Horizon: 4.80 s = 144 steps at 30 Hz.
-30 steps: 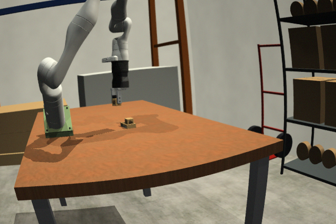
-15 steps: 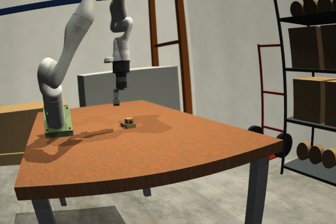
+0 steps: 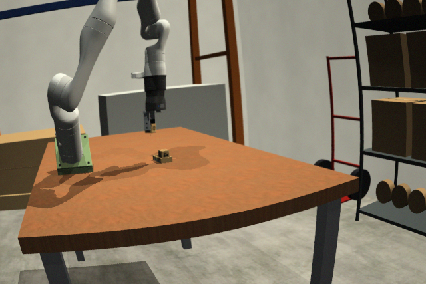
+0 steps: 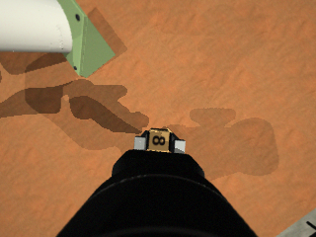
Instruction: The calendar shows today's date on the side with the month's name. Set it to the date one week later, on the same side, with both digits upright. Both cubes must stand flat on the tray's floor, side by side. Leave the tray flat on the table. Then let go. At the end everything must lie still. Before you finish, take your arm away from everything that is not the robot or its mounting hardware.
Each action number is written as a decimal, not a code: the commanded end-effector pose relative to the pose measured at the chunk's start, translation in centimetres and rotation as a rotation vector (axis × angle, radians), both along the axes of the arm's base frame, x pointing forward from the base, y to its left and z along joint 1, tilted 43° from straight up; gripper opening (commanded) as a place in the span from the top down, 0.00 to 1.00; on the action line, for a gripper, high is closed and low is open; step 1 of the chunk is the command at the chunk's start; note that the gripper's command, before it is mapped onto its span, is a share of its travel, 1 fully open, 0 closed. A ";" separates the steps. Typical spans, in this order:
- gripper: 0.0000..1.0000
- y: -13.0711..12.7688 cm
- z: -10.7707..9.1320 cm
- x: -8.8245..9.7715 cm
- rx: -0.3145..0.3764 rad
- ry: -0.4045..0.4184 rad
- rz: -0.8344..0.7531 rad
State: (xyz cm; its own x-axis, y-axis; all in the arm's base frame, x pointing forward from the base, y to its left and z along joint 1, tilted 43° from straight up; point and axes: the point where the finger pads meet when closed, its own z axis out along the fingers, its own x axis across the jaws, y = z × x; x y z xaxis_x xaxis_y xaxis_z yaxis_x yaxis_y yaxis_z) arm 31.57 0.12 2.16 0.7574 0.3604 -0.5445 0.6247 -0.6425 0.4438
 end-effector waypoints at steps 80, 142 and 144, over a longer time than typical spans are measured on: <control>0.43 -1.7 -1.6 2.4 -0.087 -0.498 -0.467; 0.43 -3.9 -4.1 1.9 -0.087 -0.498 -0.467; 0.43 -3.9 -4.1 1.9 -0.087 -0.498 -0.467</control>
